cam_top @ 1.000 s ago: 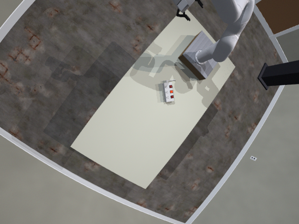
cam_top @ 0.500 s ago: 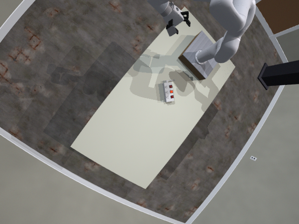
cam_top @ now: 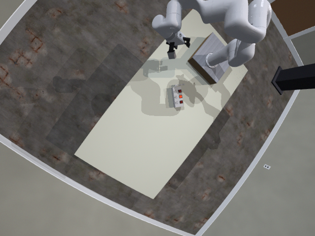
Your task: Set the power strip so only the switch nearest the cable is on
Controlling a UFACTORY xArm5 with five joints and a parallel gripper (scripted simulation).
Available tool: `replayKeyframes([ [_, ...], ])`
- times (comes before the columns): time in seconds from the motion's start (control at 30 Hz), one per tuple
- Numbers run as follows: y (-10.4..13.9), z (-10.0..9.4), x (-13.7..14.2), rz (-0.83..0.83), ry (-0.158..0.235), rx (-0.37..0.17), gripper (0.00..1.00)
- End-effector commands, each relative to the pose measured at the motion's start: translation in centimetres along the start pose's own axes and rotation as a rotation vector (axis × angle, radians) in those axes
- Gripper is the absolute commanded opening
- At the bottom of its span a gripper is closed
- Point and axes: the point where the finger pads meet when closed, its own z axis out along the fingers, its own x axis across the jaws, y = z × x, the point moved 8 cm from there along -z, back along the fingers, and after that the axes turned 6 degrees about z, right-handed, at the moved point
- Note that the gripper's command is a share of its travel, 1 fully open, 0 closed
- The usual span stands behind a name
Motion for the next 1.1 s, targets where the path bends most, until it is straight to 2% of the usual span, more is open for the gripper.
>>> replayKeyframes([
  [0.0, -4.0, 1.0, 1.1, 0.097, 0.137, -0.03, 1.0],
  [0.03, -6.1, 1.6, 1.3, 0.139, 0.201, -0.036, 1.0],
  [0.1, -6.1, 1.6, 1.3, 0.139, 0.201, -0.036, 1.0],
  [0.13, -8.1, 2.3, 1.5, 0.178, 0.266, -0.037, 1.0],
  [0.2, -8.1, 2.3, 1.5, 0.178, 0.266, -0.037, 1.0],
  [0.23, -10.2, 3.0, 1.5, 0.214, 0.329, -0.03, 1.0],
  [0.33, -10.2, 3.0, 1.5, 0.214, 0.329, -0.03, 1.0],
  [0.37, -12.1, 3.7, 1.5, 0.248, 0.391, -0.016, 1.0],
  [0.43, -12.1, 3.7, 1.5, 0.248, 0.391, -0.016, 1.0],
  [0.47, -14.1, 4.5, 1.3, 0.279, 0.451, 0.004, 1.0],
  [0.53, -14.1, 4.5, 1.3, 0.279, 0.451, 0.004, 1.0],
  [0.57, -15.9, 5.3, 0.9, 0.307, 0.507, 0.03, 1.0],
  [0.63, -15.9, 5.3, 0.9, 0.307, 0.507, 0.03, 1.0],
  [0.67, -17.7, 6.2, 0.5, 0.332, 0.558, 0.061, 1.0],
  [0.73, -17.7, 6.2, 0.5, 0.332, 0.558, 0.061, 1.0],
  [0.77, -19.3, 7.0, 0.0, 0.354, 0.605, 0.097, 1.0],
  [0.9, -19.3, 7.0, 0.0, 0.354, 0.605, 0.097, 1.0],
  [0.97, -22.3, 8.7, -1.3, 0.39, 0.683, 0.178, 1.0],
  [1.03, -22.3, 8.7, -1.3, 0.39, 0.683, 0.178, 1.0],
  [1.07, -23.5, 9.6, -2.0, 0.403, 0.713, 0.221, 1.0],
])
